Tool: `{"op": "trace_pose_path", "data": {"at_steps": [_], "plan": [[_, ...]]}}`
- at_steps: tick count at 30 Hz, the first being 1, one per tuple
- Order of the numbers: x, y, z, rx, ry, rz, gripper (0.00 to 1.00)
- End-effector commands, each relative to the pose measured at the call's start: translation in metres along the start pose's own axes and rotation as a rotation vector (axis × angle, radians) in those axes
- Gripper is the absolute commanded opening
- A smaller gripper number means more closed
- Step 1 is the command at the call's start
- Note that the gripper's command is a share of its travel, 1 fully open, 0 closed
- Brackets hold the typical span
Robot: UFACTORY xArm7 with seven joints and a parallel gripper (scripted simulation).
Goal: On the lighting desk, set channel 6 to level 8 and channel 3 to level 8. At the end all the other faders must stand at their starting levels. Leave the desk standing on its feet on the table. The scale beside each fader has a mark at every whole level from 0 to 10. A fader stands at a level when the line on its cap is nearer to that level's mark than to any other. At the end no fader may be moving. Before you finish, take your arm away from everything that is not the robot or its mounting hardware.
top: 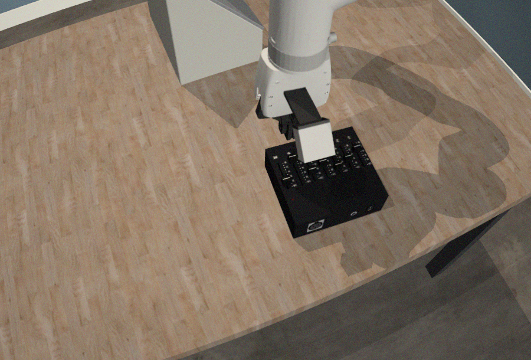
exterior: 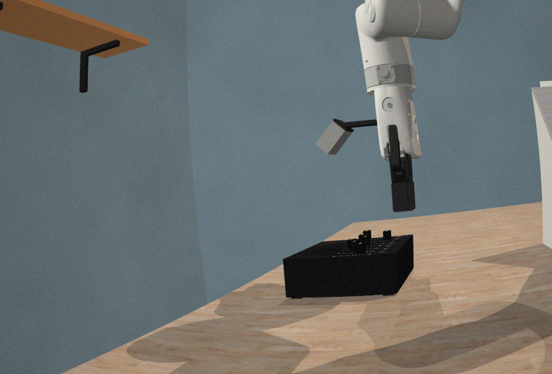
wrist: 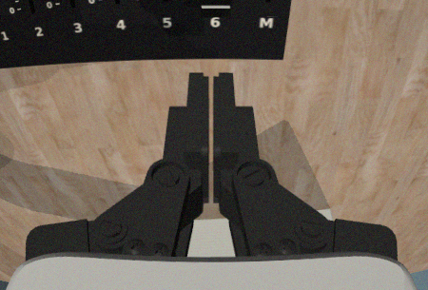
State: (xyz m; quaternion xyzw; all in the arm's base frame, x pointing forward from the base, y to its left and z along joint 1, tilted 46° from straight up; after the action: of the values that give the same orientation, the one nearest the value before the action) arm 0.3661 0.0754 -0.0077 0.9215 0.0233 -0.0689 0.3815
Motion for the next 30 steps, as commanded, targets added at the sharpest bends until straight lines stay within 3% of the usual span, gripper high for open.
{"op": "trace_pose_path", "data": {"at_steps": [1, 30], "plan": [[0.0011, 0.0014, 0.0010, 0.001, 0.002, 0.006, 0.00], [0.0011, -0.0043, 0.0012, 0.001, 0.002, 0.006, 0.00]]}}
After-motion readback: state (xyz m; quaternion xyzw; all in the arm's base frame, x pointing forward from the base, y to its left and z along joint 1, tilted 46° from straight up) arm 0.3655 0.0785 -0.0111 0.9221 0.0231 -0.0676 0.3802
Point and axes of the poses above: the point where the finger pads meet when closed, its own y axis back along the fingers, its own z axis across the jaws, x = y × z, the point moved 4 cm from there along y, back along the fingers, and after that the axes turned 5 degrees about -y, right-handed, at the moved point
